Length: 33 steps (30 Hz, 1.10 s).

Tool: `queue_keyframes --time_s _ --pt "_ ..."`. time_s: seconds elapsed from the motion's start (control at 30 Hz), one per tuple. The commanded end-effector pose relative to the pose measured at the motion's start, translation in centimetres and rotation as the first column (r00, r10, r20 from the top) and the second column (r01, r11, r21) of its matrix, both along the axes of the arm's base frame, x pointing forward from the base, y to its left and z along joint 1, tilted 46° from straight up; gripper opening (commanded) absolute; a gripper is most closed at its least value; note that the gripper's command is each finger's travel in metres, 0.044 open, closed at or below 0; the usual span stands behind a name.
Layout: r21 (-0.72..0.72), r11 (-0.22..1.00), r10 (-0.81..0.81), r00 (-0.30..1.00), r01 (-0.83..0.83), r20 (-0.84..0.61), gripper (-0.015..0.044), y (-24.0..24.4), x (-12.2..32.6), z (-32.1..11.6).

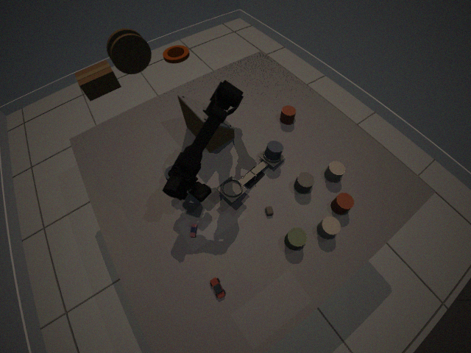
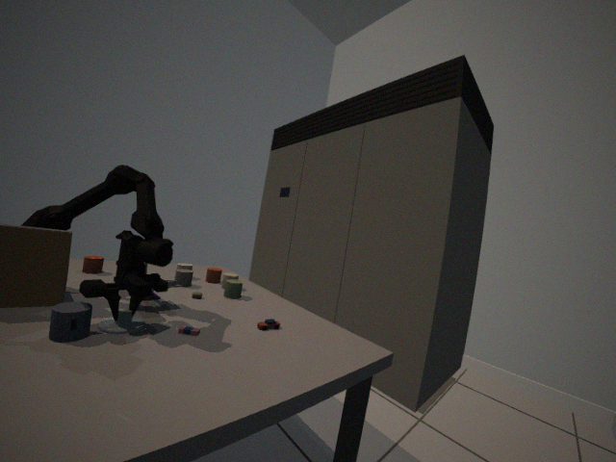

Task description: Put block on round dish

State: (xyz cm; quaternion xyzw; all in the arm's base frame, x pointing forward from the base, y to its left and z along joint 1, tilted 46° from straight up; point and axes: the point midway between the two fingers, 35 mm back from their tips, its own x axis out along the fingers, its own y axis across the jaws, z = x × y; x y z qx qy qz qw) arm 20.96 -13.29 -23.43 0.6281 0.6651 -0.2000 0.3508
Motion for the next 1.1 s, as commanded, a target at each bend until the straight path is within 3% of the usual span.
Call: queue_keyframes --time_s 0.0,0.3,0.87,1.07 --pt "-0.001 1.000 0.001 1.000 -0.001 0.001 0.0210 0.0 0.0 0.0" --pt "-0.020 1.000 0.000 1.000 0.001 0.011 0.0440 -0.7 0.2 0.2" --pt "0.003 1.000 -0.011 1.000 0.011 -0.003 0.0440 -6.8 -0.7 7.2" --pt "0.003 1.000 -0.011 1.000 0.011 -0.003 0.0440 -7.0 -0.8 7.4"
